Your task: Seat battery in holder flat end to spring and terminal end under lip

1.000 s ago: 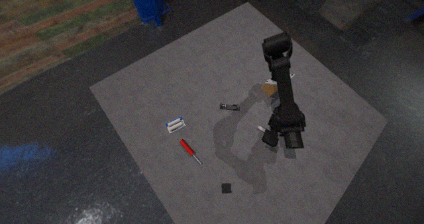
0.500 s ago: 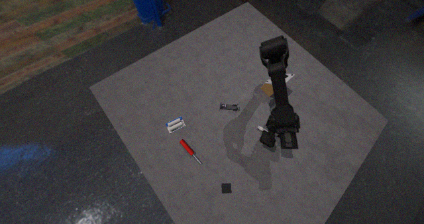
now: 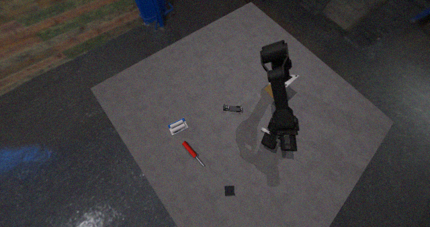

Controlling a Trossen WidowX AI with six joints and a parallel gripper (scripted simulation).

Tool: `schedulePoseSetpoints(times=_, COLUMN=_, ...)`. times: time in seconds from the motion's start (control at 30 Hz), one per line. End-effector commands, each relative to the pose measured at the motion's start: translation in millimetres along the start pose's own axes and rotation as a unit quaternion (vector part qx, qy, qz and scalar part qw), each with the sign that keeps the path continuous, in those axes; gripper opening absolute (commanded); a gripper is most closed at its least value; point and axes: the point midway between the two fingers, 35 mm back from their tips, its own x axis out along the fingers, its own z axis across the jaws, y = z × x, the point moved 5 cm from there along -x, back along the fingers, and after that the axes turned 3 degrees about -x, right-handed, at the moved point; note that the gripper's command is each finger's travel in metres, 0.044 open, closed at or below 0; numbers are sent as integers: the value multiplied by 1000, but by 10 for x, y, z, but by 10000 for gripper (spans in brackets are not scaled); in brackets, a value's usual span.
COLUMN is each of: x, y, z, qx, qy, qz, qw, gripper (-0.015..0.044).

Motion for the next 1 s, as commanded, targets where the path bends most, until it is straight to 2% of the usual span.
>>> schedulePoseSetpoints(times=0.0, x=45, y=-6, z=15, qx=-4, qy=-2, qz=3, qw=1000, gripper=196)
schedulePoseSetpoints(times=0.13, x=45, y=-6, z=15, qx=-4, qy=-2, qz=3, qw=1000, gripper=91)
schedulePoseSetpoints(times=0.27, x=45, y=-6, z=15, qx=-4, qy=-2, qz=3, qw=1000, gripper=65)
schedulePoseSetpoints(times=0.43, x=29, y=-6, z=14, qx=-4, qy=-2, qz=3, qw=1000, gripper=60)
schedulePoseSetpoints(times=0.63, x=-445, y=-14, z=9, qx=-4, qy=-1, qz=1, qw=1000, gripper=60)
schedulePoseSetpoints(times=0.77, x=-466, y=1, z=7, qx=-6, qy=-1, qz=1, qw=1000, gripper=60)
schedulePoseSetpoints(times=0.97, x=-581, y=481, z=-62, qx=-52, qy=3, qz=-5, qw=999, gripper=60)
